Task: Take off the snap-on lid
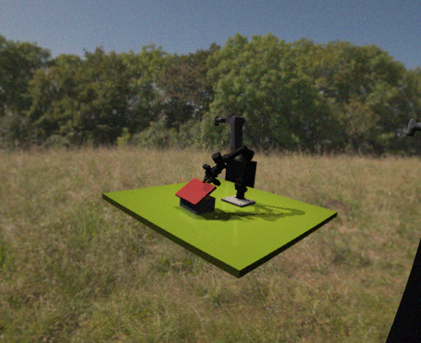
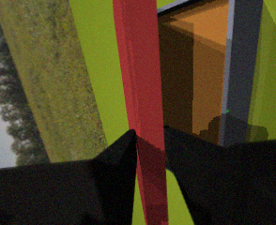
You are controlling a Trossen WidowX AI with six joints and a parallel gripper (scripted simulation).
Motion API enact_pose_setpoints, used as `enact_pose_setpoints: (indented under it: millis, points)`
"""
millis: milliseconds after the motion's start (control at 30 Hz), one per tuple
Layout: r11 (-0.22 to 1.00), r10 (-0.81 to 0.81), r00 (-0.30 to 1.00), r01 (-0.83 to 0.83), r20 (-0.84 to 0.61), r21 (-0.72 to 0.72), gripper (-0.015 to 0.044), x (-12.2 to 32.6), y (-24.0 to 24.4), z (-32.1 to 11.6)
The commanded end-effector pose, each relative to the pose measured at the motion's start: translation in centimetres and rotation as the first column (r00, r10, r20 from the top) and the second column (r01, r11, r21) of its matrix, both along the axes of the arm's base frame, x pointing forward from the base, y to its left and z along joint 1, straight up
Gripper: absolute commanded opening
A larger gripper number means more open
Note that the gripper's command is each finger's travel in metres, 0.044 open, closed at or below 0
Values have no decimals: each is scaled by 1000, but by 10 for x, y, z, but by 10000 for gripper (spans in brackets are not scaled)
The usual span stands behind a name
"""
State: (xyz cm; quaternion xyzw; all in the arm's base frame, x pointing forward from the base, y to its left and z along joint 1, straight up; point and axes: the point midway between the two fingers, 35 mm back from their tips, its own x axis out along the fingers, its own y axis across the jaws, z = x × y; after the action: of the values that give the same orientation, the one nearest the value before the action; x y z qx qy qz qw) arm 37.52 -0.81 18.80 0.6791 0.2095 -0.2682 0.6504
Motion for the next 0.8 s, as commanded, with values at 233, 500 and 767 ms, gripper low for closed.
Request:
enact_pose_setpoints:
  millis: [233, 500, 767]
  points:
    - [1000, 6, 1000, -6, 19, -2, 0, 13, -1, 22]
    - [1000, 6, 1000, -6, 20, -2, 0, 20, -1, 33]
    - [1000, 6, 1000, -6, 20, -2, 0, 19, -1, 44]
